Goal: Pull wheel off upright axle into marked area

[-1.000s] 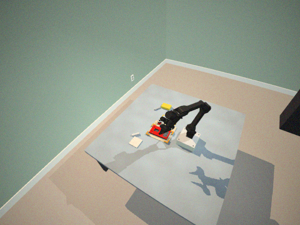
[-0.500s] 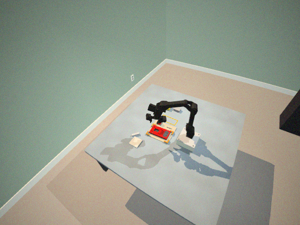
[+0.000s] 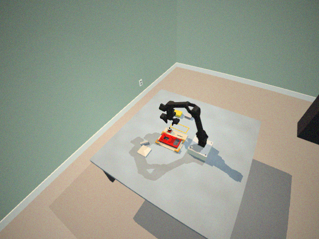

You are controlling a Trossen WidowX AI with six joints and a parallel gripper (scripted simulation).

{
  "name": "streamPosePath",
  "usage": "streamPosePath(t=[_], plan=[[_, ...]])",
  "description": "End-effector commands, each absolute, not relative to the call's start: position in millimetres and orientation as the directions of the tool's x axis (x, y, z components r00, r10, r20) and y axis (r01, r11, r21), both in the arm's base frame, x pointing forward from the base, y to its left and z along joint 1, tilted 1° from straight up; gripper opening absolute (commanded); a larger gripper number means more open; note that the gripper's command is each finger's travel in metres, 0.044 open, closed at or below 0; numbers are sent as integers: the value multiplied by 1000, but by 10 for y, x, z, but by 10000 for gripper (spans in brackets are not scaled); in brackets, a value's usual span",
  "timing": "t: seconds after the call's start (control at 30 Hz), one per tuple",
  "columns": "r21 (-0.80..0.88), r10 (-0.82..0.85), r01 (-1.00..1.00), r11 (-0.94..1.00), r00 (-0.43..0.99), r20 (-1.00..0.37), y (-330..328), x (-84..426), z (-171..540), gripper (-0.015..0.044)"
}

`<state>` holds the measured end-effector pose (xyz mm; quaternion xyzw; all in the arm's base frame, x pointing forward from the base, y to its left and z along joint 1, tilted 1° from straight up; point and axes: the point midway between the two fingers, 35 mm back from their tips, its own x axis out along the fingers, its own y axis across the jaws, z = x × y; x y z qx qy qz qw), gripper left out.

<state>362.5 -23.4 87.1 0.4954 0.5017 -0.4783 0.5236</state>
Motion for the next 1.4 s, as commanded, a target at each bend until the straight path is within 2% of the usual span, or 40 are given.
streamPosePath(t=[0.0, 0.17, 0.43, 0.8, 0.93, 1.2, 1.37], plan=[[23, 0, 1000, 15, 23, -1000, -296, 3646, 834, 300], [23, 1, 1000, 15, 23, -1000, -287, 3662, 735, 300], [23, 1, 1000, 15, 23, -1000, -273, 3681, 103, 300], [23, 1, 1000, 15, 23, -1000, -268, 3689, 87, 300], [28, -2, 999, 20, 28, -1000, -275, 3702, 124, 195], [28, -2, 999, 20, 28, -1000, -275, 3702, 124, 142], [28, -2, 999, 20, 28, -1000, -275, 3702, 132, 10]])
